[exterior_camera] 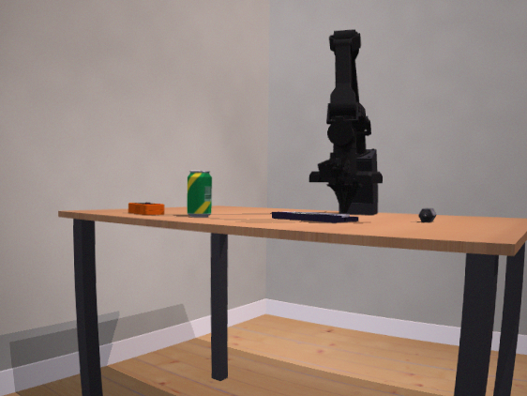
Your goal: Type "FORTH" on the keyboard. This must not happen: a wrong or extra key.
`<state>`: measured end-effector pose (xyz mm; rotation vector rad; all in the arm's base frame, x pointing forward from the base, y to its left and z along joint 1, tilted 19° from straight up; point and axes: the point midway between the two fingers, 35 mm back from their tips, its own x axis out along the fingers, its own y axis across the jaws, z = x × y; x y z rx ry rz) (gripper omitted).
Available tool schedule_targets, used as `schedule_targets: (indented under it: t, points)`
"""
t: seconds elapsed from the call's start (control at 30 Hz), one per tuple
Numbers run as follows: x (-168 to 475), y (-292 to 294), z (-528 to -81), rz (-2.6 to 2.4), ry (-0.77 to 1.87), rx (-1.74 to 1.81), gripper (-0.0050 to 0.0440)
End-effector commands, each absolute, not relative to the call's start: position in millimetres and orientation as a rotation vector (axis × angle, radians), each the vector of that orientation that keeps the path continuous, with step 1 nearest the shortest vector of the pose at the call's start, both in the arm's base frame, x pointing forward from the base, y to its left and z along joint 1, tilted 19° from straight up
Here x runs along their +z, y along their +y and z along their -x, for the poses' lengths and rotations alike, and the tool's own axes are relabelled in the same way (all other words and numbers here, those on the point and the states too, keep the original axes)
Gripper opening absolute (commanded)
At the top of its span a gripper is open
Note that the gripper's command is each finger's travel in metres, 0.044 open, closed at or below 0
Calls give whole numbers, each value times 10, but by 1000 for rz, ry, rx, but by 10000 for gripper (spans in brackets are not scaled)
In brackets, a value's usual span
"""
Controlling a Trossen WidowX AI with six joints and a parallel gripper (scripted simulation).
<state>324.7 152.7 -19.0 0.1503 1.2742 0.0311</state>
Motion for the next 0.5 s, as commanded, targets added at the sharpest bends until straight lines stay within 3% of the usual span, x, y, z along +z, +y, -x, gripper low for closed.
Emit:
schedule_targets:
  t: [0.0,0.47]
  points:
    - [196,1552,-3273,-172,1219,50,-50]
    - [153,1000,-3374,-163,1230,47,-50]
